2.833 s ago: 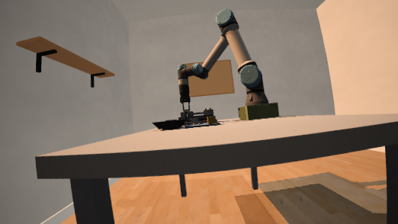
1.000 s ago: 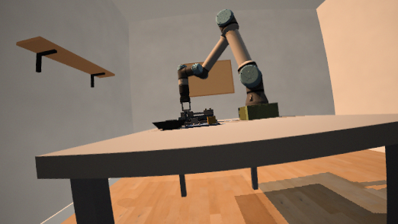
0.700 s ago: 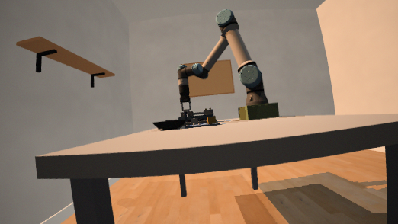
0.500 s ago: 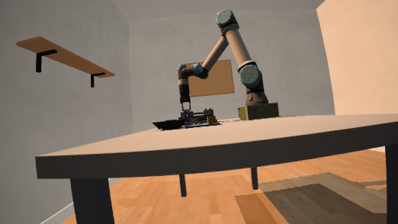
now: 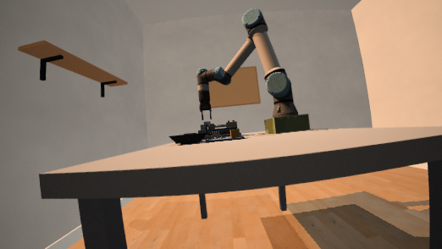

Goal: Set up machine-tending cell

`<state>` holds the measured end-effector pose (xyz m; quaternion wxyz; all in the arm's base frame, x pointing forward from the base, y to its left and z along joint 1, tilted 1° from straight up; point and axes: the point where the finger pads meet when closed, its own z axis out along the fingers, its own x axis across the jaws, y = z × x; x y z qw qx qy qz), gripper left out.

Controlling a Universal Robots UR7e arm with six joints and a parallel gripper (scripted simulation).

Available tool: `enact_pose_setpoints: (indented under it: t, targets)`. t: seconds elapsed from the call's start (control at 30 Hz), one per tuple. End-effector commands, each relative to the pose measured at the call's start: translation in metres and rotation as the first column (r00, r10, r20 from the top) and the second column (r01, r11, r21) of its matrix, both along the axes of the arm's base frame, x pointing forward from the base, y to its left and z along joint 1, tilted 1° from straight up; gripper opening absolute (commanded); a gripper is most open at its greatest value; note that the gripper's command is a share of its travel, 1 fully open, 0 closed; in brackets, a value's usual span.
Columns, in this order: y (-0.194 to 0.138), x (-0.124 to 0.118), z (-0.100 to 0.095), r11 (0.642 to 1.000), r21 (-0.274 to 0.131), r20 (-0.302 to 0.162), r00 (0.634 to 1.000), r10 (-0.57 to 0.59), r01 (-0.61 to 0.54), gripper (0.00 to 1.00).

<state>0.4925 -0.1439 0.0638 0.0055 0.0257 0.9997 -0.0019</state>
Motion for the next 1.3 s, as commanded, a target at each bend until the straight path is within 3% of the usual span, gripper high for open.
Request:
enact_pose_setpoints:
  t: [0.0,0.43,0.8,0.83,1.27]
  targets:
    - [0.000,0.002,0.024,1.000,-0.001,0.004,1.000,0.001,-0.001,1.00]
    - [0.000,0.001,0.049,1.000,-0.001,0.004,1.000,0.001,-0.001,1.00]
    - [0.000,0.001,0.054,1.000,-0.001,0.003,1.000,0.001,-0.001,1.00]
    - [0.000,0.001,0.053,1.000,-0.001,0.003,1.000,0.001,-0.001,0.00]
    - [0.000,0.001,0.053,1.000,0.000,0.002,1.000,0.001,-0.001,0.00]
